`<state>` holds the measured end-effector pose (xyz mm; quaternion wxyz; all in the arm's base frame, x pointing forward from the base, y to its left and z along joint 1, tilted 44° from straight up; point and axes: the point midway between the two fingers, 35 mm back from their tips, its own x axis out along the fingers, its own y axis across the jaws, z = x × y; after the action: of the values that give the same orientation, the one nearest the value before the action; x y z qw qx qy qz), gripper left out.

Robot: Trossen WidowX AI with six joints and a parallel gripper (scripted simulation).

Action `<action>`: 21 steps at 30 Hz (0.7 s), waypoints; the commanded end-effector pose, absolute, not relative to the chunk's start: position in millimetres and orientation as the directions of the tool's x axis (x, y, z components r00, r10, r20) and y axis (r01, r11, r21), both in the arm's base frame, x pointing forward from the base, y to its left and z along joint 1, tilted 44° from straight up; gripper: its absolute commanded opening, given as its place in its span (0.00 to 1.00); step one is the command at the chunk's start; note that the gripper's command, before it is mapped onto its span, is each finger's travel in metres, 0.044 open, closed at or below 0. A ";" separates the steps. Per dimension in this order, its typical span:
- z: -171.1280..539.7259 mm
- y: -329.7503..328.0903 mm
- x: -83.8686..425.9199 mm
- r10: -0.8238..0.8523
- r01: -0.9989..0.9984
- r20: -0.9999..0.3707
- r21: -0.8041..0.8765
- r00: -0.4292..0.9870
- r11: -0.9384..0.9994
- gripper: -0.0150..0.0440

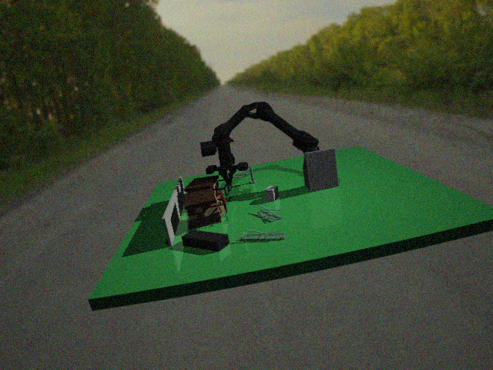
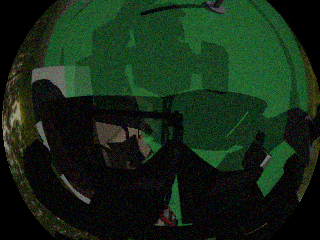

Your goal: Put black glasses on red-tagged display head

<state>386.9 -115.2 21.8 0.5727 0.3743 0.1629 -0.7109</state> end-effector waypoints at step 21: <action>27.9 -122.0 408.8 -0.695 0.936 -0.717 0.203 -0.058 -0.287 0.25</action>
<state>406.5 -121.6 25.9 0.5730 0.3748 0.1622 -0.7106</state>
